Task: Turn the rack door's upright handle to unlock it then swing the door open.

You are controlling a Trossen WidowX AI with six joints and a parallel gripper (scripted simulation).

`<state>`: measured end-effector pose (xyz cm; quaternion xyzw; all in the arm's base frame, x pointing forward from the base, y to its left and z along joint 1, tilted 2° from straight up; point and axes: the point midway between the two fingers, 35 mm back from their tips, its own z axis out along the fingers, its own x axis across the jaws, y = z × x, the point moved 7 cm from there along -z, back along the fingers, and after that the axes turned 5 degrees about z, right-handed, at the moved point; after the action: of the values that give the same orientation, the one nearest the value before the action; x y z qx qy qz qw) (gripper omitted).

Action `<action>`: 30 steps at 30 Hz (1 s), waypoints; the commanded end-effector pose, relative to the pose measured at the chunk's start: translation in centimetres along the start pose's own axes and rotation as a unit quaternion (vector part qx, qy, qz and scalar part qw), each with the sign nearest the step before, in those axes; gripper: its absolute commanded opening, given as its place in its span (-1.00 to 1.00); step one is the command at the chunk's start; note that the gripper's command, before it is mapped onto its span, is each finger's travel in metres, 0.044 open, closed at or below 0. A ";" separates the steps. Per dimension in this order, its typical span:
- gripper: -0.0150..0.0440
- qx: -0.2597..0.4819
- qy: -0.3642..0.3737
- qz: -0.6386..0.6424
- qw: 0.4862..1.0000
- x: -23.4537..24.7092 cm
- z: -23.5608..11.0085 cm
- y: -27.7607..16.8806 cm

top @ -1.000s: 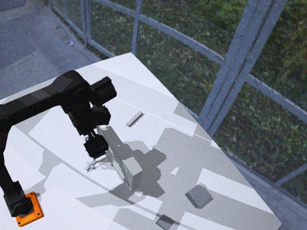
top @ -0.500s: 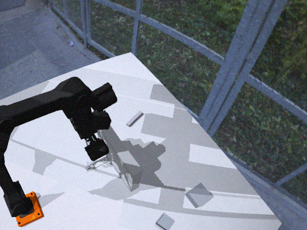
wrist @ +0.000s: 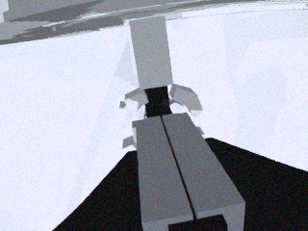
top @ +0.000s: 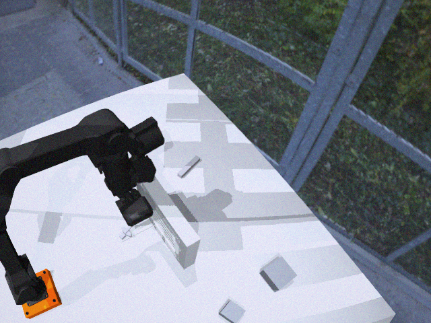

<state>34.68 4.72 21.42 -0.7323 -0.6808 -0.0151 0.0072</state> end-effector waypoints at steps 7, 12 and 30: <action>-0.41 0.006 0.000 -0.036 0.999 0.0 0.4 0.0; -0.41 0.006 0.001 -0.159 0.987 0.0 0.4 0.0; -0.41 0.005 0.003 -0.567 0.824 0.0 0.4 0.0</action>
<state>34.66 4.77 21.40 -0.3216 -0.9467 -0.0202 0.0017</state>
